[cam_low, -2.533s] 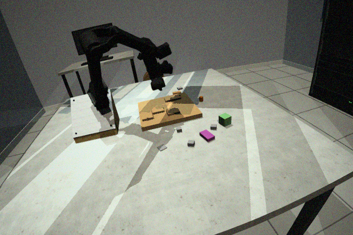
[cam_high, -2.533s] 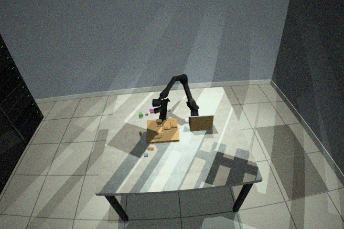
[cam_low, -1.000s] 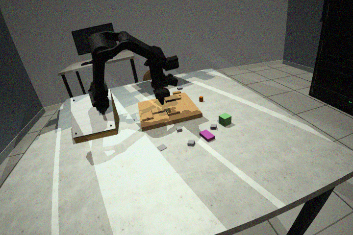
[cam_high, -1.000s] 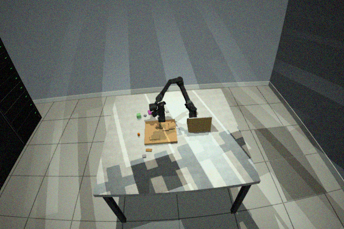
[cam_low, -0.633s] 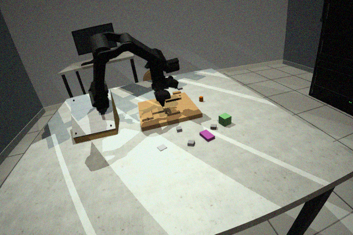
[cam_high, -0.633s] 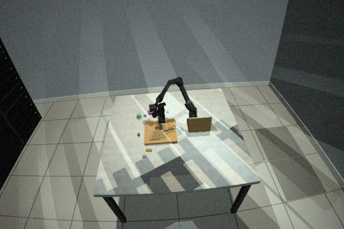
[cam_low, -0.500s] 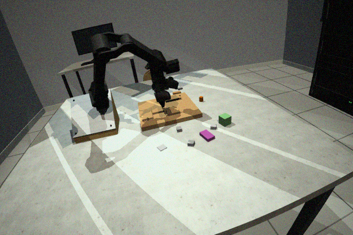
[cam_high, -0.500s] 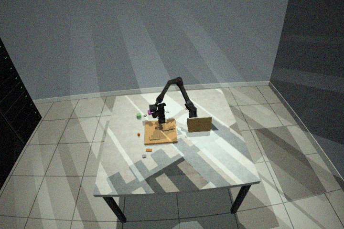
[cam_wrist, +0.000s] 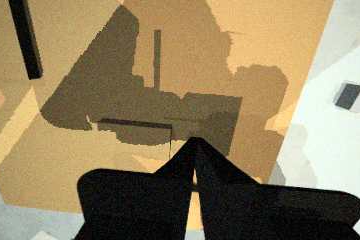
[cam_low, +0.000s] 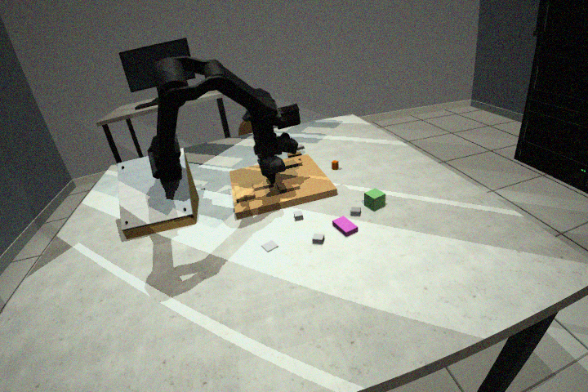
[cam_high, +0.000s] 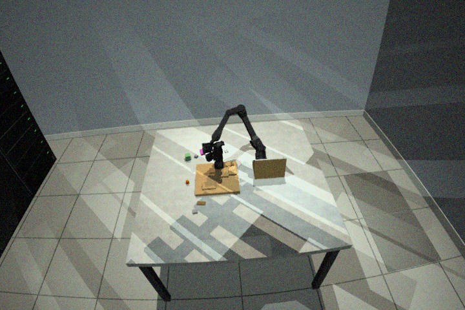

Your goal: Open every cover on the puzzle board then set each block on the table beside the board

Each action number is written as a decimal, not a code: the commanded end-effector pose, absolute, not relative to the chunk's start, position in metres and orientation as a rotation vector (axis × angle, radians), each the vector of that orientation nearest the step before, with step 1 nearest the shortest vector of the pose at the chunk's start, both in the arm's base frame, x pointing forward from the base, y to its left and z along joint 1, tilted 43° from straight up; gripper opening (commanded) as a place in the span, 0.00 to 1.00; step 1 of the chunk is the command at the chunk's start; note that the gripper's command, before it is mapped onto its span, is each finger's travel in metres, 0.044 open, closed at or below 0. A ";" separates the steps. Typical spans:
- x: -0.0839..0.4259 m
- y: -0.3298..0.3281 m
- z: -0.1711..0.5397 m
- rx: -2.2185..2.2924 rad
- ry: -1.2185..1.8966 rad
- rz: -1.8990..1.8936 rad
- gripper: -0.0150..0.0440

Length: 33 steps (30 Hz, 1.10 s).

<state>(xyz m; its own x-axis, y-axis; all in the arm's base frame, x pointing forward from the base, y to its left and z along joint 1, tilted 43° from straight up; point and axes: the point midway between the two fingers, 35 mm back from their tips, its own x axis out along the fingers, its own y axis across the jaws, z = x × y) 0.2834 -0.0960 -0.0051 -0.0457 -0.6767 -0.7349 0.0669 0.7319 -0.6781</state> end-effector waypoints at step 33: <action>0.290 -0.112 -0.019 -0.530 1.517 -0.650 0.25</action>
